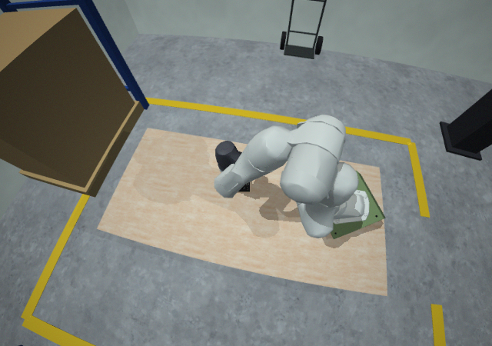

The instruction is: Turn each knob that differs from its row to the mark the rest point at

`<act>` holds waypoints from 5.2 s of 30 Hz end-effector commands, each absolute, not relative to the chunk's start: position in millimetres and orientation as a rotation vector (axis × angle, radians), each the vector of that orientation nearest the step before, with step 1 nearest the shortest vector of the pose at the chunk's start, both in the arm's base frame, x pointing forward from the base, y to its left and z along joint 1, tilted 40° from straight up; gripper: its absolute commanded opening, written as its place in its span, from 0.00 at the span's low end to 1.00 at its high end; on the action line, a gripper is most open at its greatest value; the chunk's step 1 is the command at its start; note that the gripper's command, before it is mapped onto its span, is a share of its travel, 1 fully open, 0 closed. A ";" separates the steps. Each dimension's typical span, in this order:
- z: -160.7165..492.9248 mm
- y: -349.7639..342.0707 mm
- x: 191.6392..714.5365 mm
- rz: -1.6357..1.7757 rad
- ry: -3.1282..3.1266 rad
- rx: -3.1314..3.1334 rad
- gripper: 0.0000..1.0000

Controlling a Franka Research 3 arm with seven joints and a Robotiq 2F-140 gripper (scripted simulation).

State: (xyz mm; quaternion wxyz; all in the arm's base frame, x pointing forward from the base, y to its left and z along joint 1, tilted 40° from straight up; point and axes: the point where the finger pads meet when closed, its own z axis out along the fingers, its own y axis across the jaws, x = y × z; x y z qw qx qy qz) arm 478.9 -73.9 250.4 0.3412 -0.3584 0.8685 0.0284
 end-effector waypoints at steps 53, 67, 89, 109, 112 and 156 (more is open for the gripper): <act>250.5 -74.1 479.4 0.342 2.472 -0.192 0.05; 250.5 -74.1 479.4 0.342 2.472 -0.192 0.12; 254.7 -75.6 476.3 0.342 2.472 -0.192 0.12; 279.7 -85.0 457.7 0.342 2.472 -0.192 0.12; 279.7 -85.0 457.7 0.342 2.472 -0.192 0.12; 287.5 -98.9 454.5 0.020 2.210 -1.051 0.12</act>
